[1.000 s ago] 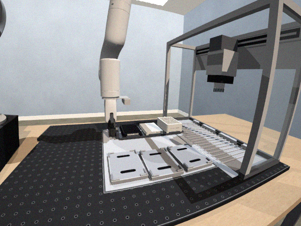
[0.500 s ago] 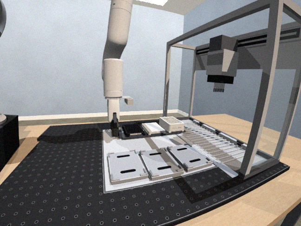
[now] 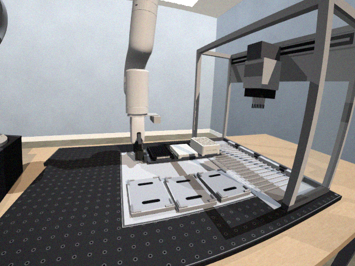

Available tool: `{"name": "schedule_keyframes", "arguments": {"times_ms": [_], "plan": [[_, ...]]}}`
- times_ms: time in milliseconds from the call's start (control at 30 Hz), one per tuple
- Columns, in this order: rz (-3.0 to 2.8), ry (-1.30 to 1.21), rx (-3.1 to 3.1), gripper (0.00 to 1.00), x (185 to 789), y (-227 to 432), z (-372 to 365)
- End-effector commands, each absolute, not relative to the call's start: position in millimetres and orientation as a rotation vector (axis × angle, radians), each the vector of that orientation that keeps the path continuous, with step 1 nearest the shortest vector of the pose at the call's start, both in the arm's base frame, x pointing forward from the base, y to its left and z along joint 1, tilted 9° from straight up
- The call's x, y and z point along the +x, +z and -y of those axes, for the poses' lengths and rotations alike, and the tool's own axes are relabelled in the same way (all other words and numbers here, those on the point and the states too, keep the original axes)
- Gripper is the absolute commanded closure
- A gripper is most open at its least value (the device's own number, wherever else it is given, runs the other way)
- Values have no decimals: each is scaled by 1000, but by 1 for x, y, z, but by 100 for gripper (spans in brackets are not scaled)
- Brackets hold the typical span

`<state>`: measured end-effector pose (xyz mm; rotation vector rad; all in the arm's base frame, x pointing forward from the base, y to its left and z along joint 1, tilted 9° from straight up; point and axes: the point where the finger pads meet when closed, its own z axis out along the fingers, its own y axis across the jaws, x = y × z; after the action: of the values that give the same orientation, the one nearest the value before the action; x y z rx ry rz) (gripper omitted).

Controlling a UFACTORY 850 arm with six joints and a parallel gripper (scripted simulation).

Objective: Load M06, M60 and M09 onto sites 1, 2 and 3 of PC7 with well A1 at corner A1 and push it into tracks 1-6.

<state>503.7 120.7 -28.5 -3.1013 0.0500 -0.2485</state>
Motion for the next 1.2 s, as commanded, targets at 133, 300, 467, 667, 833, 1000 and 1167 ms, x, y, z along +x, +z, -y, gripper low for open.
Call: {"name": "schedule_keyframes", "arguments": {"times_ms": [133, 300, 467, 667, 833, 1000, 1167], "plan": [[-51, -253, -3101, 18, 512, -27, -121], [-51, -253, -3101, 18, 517, -26, -120], [-51, -253, -3101, 18, 520, -25, -120], [-51, -253, -3101, 18, 526, -24, -120], [-51, -253, -3101, 18, 531, -24, -120], [-51, -253, -3101, 18, 534, -23, -120], [-51, -253, -3101, 18, 539, -22, -120]]}}
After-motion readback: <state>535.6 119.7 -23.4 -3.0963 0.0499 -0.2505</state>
